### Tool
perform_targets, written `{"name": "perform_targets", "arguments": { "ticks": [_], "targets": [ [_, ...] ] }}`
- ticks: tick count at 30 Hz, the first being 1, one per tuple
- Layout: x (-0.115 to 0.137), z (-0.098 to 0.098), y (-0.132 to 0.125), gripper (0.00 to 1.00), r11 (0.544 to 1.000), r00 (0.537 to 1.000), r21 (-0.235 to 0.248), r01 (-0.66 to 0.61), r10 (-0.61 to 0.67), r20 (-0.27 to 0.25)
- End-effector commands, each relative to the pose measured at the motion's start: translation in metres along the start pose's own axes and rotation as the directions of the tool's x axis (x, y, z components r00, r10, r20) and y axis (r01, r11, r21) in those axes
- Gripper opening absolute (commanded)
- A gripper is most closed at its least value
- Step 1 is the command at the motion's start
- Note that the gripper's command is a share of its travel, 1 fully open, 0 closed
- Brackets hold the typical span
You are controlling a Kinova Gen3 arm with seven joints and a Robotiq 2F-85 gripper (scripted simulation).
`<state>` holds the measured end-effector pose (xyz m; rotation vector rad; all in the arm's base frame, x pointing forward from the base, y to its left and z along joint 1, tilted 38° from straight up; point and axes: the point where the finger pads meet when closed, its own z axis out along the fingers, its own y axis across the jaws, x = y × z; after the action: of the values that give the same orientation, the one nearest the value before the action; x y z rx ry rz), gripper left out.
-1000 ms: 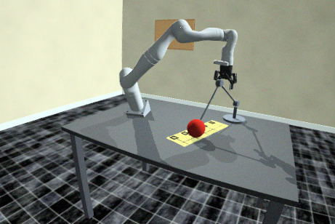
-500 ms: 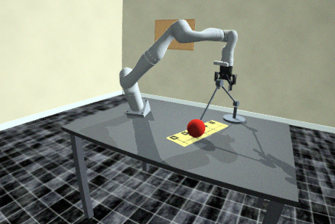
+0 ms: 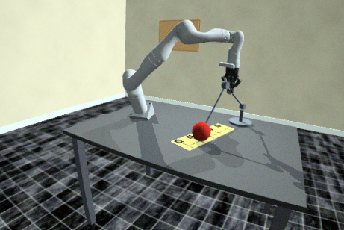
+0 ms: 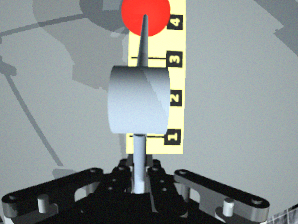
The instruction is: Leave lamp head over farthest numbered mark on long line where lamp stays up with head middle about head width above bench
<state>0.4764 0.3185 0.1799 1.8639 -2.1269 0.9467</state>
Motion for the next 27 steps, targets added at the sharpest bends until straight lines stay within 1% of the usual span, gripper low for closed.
{"name": "perform_targets", "arguments": {
  "ticks": [1, 16, 27],
  "targets": [
    [0.000, -0.001, 0.000, 0.00, 1.000, 1.000, 0.001, 0.000, 0.000, 0.002],
    [0.000, -0.001, 0.000, 0.00, 1.000, 1.000, 0.001, 0.000, 0.000, 0.002],
    [-0.012, -0.018, 0.000, 0.00, 1.000, 1.000, 0.000, 0.000, 0.000, 0.001]
  ]
}}
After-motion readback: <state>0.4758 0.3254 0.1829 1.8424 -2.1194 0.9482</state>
